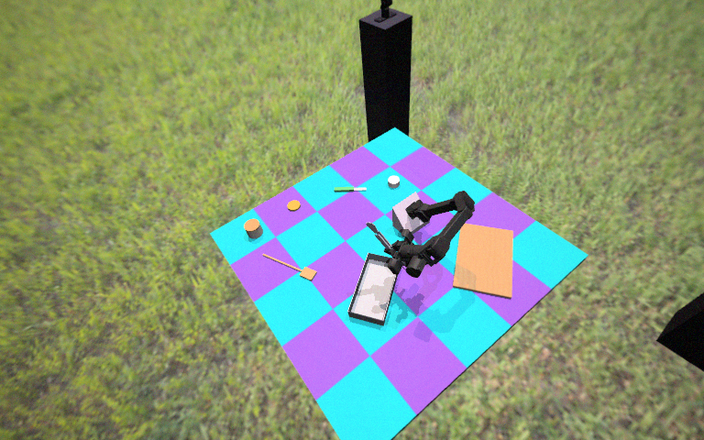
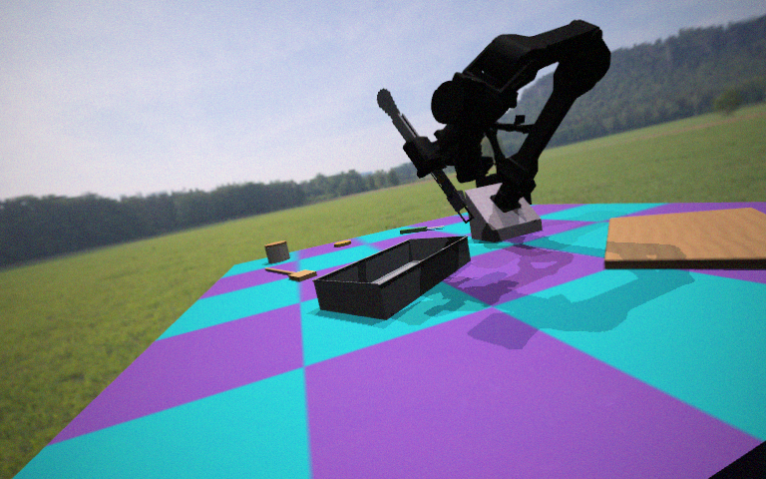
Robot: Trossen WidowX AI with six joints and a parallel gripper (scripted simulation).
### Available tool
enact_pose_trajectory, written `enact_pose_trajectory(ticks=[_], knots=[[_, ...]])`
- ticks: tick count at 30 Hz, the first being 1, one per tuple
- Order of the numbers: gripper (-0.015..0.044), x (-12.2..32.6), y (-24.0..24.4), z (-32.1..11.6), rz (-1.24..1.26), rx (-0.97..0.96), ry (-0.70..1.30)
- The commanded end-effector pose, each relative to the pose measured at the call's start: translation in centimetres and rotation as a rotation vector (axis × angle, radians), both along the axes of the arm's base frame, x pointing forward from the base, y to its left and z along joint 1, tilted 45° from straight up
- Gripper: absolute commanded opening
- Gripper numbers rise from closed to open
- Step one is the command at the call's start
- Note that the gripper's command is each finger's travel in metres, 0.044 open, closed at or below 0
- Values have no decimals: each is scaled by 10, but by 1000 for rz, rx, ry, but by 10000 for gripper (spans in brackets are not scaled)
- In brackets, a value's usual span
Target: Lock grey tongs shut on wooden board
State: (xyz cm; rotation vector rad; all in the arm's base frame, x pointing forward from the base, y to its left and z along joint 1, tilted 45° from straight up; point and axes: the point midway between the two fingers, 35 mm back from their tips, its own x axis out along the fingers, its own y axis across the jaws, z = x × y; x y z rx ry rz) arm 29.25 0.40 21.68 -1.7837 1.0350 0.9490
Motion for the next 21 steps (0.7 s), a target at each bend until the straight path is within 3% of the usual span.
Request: enact_pose_trajectory(ticks=[1,21], knots=[[-150,-1,-3,15,-59,-69,-105],[-150,-1,-4,18,-70,-80,-125]])
